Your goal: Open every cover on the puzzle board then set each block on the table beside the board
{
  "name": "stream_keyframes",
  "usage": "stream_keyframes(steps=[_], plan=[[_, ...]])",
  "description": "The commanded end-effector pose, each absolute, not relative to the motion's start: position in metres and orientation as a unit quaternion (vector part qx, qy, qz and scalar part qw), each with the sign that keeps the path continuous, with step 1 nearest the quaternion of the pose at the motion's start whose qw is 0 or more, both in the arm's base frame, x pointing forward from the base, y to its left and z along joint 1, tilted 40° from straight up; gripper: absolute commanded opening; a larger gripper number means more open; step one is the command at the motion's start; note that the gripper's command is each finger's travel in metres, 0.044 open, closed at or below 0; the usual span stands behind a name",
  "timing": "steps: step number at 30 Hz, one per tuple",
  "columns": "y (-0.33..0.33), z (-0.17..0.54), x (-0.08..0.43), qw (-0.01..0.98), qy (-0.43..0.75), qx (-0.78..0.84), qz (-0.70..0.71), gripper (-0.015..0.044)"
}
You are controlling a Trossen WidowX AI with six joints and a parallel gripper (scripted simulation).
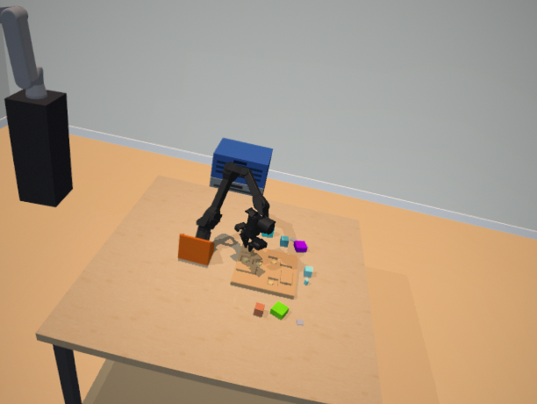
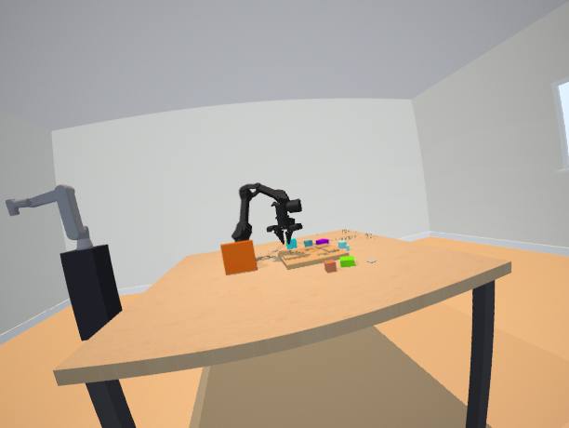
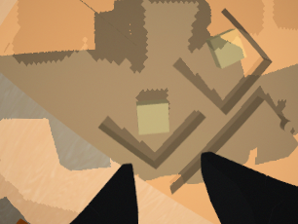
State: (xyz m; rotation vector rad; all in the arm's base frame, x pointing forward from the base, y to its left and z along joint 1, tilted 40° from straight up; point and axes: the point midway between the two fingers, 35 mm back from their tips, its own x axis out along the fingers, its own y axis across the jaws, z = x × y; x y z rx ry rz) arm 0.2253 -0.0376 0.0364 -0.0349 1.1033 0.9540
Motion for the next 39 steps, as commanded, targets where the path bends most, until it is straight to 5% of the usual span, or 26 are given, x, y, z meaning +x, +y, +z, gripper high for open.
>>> stream_keyframes(steps=[1,39], plan=[[-0.040,0.038,0.224,0.745,0.515,-0.002,0.425,0.0144],[-0.017,0.011,0.228,0.745,0.514,-0.001,0.425,0.0144]])
